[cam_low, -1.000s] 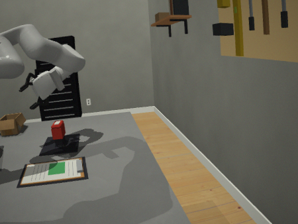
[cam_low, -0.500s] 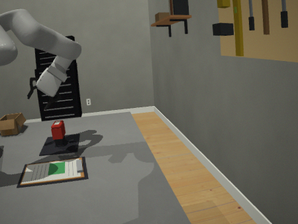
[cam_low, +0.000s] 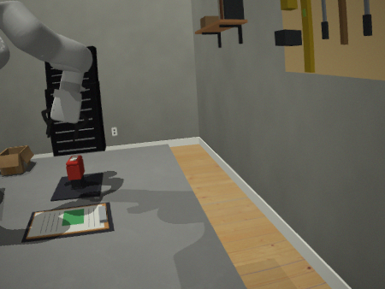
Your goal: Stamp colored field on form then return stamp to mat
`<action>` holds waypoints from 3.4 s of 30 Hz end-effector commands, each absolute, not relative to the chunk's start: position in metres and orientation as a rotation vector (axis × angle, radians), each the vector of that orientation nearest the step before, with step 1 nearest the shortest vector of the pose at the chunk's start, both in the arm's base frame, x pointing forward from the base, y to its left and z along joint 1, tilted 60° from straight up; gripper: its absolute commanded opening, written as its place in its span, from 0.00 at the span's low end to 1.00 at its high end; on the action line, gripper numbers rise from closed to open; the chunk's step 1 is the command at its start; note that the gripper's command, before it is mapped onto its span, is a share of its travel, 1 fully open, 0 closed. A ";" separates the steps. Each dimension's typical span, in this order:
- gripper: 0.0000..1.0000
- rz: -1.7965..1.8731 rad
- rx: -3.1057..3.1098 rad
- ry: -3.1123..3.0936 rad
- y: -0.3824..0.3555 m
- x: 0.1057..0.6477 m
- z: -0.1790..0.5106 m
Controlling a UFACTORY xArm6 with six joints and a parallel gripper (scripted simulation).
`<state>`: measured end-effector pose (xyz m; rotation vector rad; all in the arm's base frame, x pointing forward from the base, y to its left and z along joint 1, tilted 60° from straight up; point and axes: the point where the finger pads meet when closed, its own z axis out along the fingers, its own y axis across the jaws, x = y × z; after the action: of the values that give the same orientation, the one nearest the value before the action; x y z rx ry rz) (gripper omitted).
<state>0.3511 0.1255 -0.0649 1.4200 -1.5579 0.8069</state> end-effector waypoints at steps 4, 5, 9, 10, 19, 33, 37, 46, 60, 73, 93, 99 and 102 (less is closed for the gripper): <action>1.00 1.050 1.552 -1.682 0.119 0.378 -0.075; 1.00 1.072 1.564 -1.693 0.119 0.381 -0.076; 1.00 1.105 1.583 -1.709 0.118 0.384 -0.077; 1.00 1.106 1.583 -1.709 0.118 0.384 -0.077; 1.00 1.106 1.583 -1.709 0.118 0.384 -0.077; 1.00 1.108 1.582 -1.710 0.144 0.381 -0.062; 1.00 1.106 1.583 -1.709 0.161 0.378 -0.052; 1.00 1.172 1.481 -1.853 0.154 0.390 -0.030; 1.00 1.451 0.805 -2.464 0.080 0.443 0.108; 1.00 1.617 0.078 -2.838 0.037 0.457 0.159; 1.00 1.612 0.082 -2.839 -0.052 0.468 0.105; 1.00 1.612 0.082 -2.839 -0.052 0.468 0.105; 1.00 1.612 0.082 -2.839 -0.052 0.468 0.105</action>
<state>0.4675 -0.0527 0.1047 0.0810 -2.8358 1.6119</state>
